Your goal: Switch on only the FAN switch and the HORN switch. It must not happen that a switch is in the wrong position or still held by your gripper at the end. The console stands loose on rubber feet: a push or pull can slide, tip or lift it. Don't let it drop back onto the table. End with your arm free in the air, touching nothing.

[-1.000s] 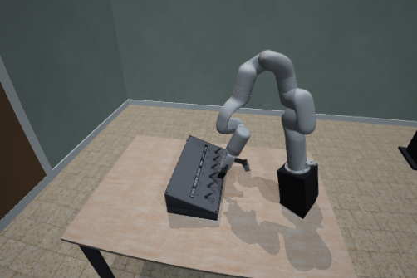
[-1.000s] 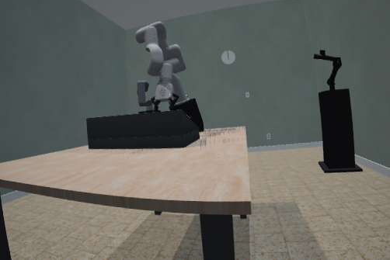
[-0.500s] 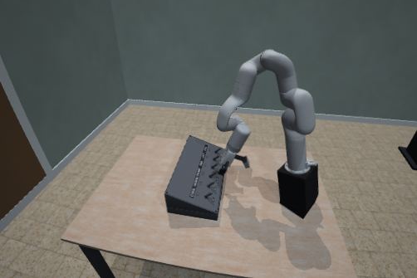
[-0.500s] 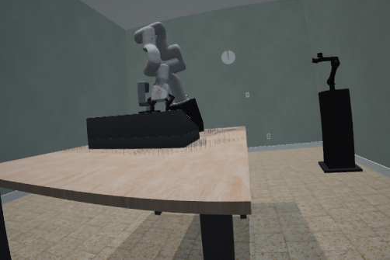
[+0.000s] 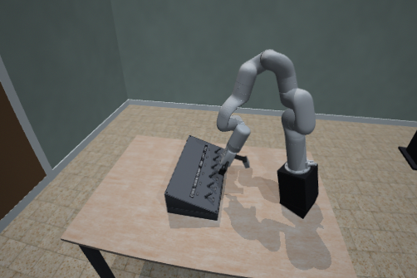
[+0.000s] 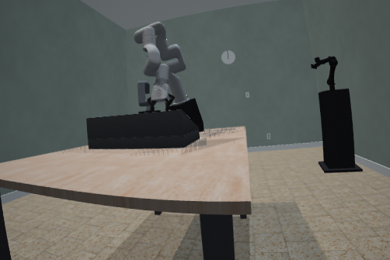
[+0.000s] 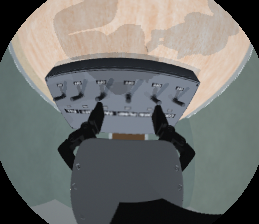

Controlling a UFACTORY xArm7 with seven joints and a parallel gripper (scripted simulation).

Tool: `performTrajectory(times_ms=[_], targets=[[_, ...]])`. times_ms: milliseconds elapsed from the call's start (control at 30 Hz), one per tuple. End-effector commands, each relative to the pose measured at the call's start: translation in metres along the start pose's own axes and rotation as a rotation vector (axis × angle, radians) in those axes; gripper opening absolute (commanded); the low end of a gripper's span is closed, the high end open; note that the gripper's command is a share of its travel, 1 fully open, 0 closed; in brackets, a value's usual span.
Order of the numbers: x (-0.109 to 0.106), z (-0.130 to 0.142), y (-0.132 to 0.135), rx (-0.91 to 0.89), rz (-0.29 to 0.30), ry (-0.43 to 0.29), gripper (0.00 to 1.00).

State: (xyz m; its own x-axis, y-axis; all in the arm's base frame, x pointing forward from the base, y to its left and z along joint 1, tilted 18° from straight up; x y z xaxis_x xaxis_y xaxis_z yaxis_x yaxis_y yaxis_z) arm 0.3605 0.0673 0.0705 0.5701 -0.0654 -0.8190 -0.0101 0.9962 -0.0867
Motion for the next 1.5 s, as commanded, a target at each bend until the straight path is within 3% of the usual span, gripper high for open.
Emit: performTrajectory(times_ms=[0,1100,1467], targets=[[0.0,0.001,0.0,0.0,0.001,-0.002,1.0],[0.0,0.001,-0.001,0.0,0.001,-0.002,1.0],[0.0,0.006,-0.027,0.0,0.001,-0.002,1.0]])
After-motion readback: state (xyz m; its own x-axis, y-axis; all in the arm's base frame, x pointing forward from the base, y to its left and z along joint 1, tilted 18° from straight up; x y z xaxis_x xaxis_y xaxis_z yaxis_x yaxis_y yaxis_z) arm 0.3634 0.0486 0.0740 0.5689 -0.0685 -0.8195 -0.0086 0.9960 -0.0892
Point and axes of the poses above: the point where the finger pads meet when closed, its own x axis out along the fingers, its own y axis across the jaws, z = x × y, the point moved 4 cm from there along -x, back along the fingers, and after that the axes turned 10 degrees about x, right-handed, at the moved point
